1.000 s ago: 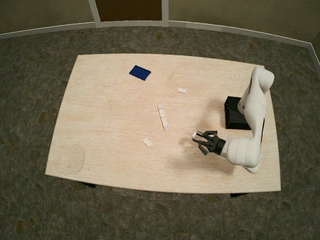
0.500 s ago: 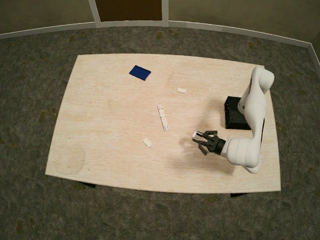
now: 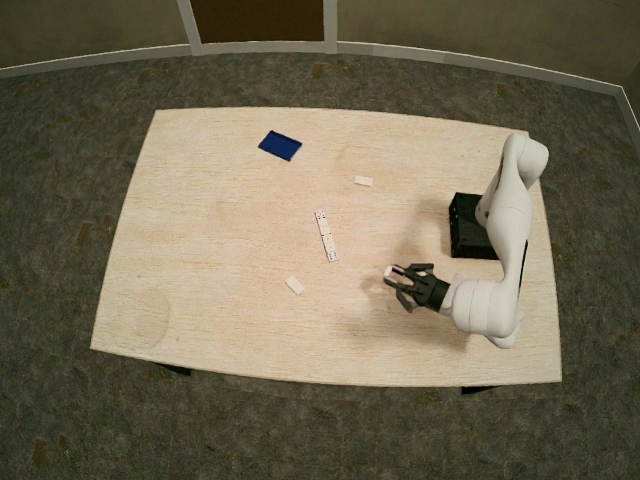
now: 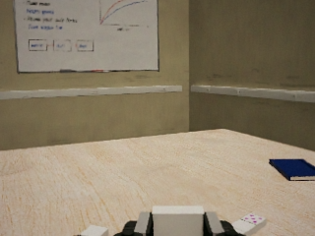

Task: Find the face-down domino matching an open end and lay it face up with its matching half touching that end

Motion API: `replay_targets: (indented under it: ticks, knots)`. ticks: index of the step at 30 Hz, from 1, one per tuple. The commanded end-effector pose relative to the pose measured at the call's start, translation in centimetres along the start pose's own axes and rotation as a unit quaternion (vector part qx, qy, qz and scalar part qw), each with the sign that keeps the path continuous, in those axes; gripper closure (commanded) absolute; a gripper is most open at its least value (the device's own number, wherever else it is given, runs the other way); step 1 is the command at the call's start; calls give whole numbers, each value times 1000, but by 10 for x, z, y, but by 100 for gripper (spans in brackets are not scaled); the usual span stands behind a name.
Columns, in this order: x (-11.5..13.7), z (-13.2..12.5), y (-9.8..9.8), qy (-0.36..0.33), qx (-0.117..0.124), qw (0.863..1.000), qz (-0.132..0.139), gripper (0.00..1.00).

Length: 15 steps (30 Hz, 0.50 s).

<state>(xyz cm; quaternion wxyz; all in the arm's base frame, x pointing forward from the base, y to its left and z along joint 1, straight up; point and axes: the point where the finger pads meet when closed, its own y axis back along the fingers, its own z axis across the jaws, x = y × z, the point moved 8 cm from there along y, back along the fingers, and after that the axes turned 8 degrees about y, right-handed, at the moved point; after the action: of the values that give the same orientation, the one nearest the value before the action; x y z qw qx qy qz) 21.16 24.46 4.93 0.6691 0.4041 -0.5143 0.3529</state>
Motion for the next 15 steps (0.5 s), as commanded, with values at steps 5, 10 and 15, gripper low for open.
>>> replay_targets:
  ticks: [5,10,15]
  knots:
    - [-11,-2,-2,0,0,1000,0,70]
    - [-25,-4,-5,0,0,1000,0,70]
    - [-40,-6,-7,0,0,1000,0,70]
